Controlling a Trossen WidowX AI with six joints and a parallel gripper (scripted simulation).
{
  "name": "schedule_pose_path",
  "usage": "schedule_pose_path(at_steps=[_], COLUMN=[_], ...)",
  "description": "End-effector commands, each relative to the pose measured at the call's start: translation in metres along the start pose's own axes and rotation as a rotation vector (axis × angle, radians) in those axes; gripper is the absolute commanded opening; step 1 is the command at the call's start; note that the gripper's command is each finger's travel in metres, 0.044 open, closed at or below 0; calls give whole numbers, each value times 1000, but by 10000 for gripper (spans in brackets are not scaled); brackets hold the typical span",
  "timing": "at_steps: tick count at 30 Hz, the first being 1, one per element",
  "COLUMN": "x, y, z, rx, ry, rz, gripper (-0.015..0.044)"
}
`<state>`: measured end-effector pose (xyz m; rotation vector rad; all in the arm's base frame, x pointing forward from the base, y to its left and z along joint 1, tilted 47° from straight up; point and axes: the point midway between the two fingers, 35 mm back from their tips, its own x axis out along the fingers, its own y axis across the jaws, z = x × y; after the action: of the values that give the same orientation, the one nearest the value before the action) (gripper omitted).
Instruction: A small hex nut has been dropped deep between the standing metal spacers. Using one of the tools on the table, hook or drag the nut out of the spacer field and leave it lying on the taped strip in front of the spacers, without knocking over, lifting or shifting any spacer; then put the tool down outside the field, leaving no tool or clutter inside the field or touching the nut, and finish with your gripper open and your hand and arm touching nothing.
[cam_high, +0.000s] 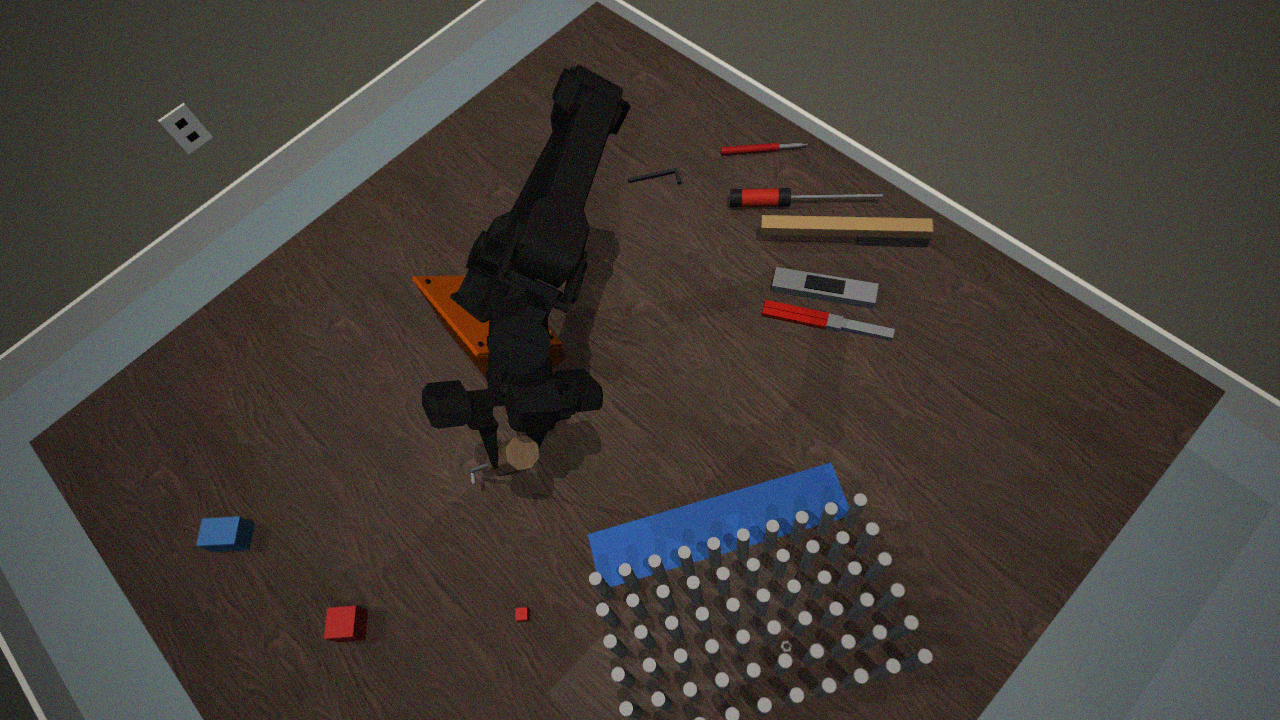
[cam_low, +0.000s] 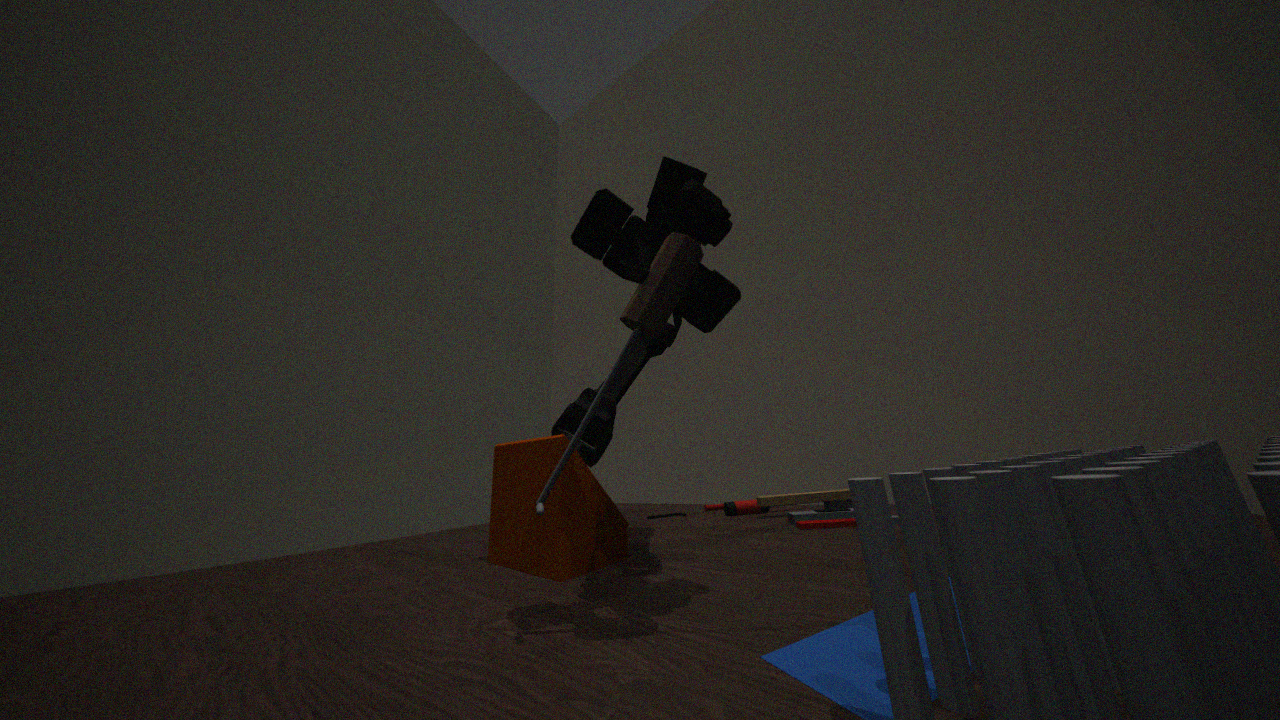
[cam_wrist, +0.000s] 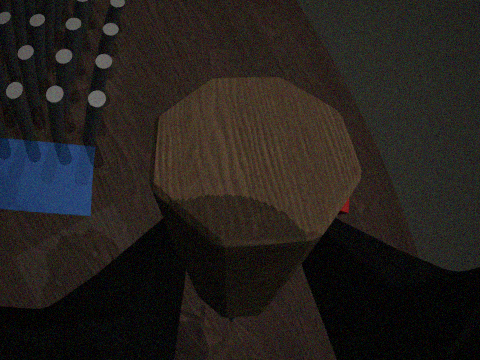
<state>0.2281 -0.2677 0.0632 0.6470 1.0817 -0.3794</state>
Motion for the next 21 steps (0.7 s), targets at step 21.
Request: schedule_pose_path(at_steps=[21], x=[-24], y=[85], z=[5], rx=[-813], ry=[-74], rz=[65], gripper=[0])
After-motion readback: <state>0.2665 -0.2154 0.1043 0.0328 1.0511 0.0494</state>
